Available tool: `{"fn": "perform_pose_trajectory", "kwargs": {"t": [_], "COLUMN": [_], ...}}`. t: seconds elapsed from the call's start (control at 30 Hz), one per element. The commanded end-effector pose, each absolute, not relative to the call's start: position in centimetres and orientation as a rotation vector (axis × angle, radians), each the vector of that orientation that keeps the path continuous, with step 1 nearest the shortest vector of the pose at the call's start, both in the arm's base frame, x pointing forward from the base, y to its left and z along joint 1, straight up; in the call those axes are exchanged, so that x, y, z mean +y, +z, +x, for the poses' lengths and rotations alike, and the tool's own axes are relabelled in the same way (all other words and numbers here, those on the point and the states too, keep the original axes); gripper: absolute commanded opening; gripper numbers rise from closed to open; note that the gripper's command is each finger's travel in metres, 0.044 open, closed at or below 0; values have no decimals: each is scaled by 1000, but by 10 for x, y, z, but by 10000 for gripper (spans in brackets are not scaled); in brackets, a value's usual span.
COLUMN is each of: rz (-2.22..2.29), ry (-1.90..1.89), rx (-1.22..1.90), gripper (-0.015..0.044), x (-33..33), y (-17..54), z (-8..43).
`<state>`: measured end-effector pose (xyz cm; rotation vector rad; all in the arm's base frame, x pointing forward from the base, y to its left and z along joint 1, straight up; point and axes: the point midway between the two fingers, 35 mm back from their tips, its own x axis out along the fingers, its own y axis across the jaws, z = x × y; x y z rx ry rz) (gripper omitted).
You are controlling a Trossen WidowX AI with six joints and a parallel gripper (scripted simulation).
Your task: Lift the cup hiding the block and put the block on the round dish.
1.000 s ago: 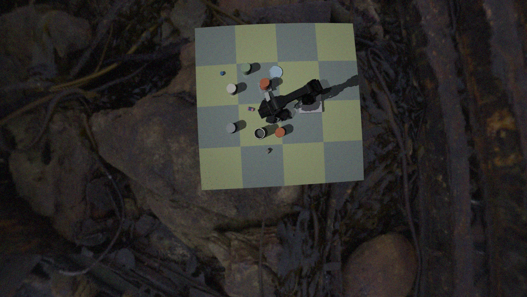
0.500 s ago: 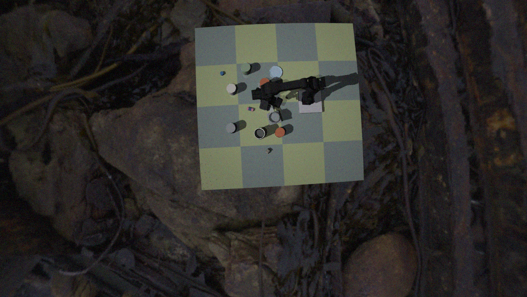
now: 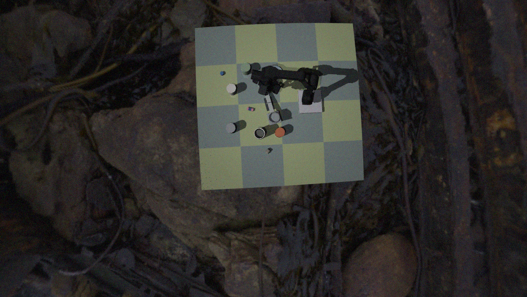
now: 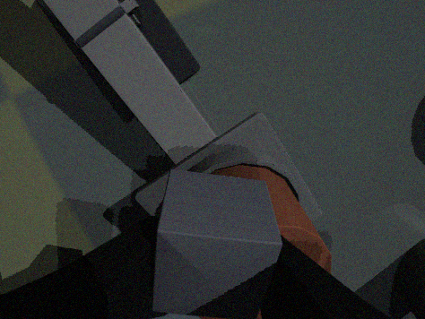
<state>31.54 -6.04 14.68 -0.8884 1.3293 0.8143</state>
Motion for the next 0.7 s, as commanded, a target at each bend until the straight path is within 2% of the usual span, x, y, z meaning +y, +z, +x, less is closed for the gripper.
{"fn": "perform_pose_trajectory", "kwargs": {"t": [0.0, 0.67], "rz": [-889, -910], "ry": [806, 842], "rx": [1327, 1369], "gripper": [0, 0], "x": [-90, -212], "y": [140, 103], "z": [311, 251]}}
